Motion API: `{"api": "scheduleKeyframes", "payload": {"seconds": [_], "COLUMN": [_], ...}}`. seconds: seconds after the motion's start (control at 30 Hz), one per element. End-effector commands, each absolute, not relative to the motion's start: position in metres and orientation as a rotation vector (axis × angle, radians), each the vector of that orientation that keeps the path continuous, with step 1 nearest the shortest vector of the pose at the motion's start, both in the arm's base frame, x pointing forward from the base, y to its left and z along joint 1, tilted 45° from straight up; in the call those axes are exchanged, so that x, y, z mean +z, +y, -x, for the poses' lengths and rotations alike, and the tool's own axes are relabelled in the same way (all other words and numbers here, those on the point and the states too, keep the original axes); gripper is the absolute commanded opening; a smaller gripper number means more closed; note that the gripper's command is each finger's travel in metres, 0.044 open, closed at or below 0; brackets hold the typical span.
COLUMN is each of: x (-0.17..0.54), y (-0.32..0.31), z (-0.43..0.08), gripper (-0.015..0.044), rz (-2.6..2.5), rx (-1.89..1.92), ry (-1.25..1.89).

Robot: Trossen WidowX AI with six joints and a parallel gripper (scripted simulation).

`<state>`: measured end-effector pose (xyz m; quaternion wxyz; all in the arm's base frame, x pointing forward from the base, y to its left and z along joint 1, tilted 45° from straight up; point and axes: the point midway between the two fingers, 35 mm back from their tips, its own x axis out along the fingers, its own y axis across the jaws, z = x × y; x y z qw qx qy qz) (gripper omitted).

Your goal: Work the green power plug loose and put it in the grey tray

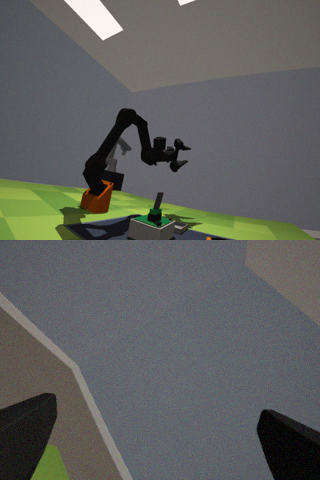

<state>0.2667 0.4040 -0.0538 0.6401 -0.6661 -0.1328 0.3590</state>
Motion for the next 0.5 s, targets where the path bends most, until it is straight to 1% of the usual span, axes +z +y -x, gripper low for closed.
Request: {"api": "scheduleKeyframes", "payload": {"seconds": [0.0,0.1,0.2,0.47], "x": [-0.054,-0.056,-0.063,-0.073], "y": [0.404,0.402,0.391,0.327], "z": [-0.267,-0.271,-0.285,-0.329], "gripper": [0.0426,0.043,0.043,0.043], "rz": [1.519,1.55,1.669,2.096], "rx": [0.819,0.822,0.839,0.978], "ry": [-0.303,-0.285,-0.211,0.114]}}
